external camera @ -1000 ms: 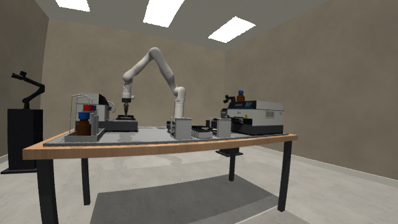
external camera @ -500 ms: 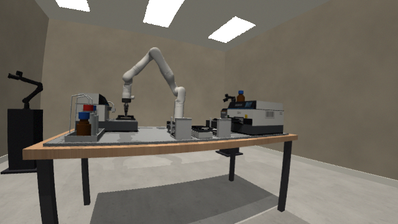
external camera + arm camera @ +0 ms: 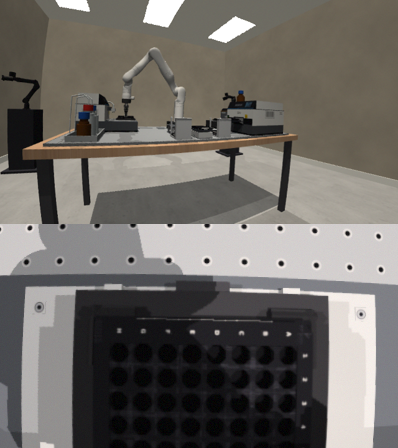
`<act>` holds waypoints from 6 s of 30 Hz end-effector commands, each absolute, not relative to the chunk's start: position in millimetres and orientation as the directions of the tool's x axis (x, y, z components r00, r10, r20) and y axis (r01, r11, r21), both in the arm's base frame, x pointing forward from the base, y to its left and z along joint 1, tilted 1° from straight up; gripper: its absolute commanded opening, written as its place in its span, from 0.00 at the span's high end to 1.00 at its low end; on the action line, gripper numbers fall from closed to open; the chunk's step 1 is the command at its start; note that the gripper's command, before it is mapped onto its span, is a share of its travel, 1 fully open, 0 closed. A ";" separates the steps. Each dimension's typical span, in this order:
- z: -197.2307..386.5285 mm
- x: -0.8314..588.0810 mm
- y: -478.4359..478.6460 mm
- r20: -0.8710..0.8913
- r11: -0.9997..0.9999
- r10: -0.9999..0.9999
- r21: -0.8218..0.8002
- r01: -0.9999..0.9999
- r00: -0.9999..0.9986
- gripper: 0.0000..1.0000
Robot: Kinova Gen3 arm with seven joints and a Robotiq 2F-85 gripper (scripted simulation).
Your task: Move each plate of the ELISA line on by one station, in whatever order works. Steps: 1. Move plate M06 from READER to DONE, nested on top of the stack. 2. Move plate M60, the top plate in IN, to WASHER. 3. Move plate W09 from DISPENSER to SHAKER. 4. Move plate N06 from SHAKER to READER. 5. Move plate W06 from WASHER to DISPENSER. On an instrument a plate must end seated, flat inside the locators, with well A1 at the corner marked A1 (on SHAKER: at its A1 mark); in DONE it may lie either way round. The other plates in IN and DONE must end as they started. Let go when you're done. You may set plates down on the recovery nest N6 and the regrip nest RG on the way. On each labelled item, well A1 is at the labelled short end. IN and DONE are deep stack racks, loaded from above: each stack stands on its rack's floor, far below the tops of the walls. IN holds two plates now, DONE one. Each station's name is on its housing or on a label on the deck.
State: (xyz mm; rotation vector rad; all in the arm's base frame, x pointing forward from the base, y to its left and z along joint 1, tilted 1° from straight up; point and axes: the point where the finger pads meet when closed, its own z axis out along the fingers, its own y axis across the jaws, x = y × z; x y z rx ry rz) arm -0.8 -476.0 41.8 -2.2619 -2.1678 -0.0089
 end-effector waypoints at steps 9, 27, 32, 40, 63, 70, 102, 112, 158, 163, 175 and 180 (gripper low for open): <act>39.3 -0.8 -476.4 0.008 -0.042 0.999 -0.002 0.999 0.043 0.06; 37.3 -0.8 -476.4 0.008 -0.042 0.999 -0.002 0.999 0.043 0.00; 37.3 -0.8 -476.4 0.008 -0.042 0.999 -0.002 0.999 0.043 0.00; 37.3 -0.8 -476.4 0.008 -0.042 0.999 -0.002 0.999 0.043 0.00; 59.9 -0.8 -476.6 0.008 -0.042 0.999 -0.002 0.999 0.042 0.00; 67.9 -0.8 -476.7 0.008 -0.042 0.999 -0.002 0.999 0.042 0.00; 106.5 -0.7 -477.0 0.008 -0.042 0.999 -0.002 0.999 0.042 0.00; 117.2 -0.7 -477.1 0.008 -0.042 0.999 -0.002 0.999 0.042 0.00; 148.8 1.2 -444.1 0.008 -0.042 0.999 -0.002 0.999 0.042 0.00; 148.9 2.1 -427.5 0.009 -0.042 0.999 -0.002 0.999 0.042 0.00; 149.1 3.8 -398.1 0.009 -0.042 0.999 -0.002 0.999 0.042 0.00; 149.2 4.7 -381.4 0.009 -0.042 0.999 -0.002 0.999 0.042 0.00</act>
